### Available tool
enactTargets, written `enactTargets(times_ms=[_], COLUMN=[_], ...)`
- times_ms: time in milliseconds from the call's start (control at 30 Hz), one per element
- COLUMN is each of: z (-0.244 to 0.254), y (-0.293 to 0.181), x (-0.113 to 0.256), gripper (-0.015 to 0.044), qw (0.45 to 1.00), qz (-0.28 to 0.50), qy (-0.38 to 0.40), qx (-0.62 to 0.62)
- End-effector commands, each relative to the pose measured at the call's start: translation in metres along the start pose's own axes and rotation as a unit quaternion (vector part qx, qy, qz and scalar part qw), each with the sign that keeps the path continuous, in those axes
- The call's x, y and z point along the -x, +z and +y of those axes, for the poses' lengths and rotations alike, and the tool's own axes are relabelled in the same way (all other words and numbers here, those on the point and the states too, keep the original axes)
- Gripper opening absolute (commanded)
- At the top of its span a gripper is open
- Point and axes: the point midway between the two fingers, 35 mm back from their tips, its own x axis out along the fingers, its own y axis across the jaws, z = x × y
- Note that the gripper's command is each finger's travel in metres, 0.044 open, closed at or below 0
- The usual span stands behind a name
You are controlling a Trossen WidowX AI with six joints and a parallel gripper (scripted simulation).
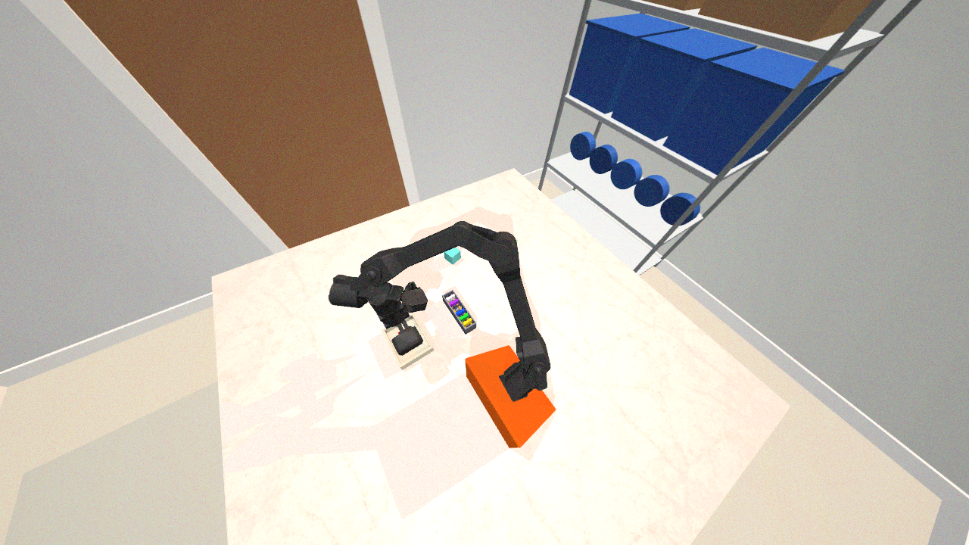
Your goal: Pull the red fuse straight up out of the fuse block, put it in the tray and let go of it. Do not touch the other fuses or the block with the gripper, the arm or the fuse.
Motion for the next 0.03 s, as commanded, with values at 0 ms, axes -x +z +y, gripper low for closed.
enactTargets(times_ms=[0], z=[0.0000], y=[0.0000], x=[-0.0002], gripper=[0.0330], qw=[1.000], qz=[0.000], qy=[0.000], qx=[0.000])
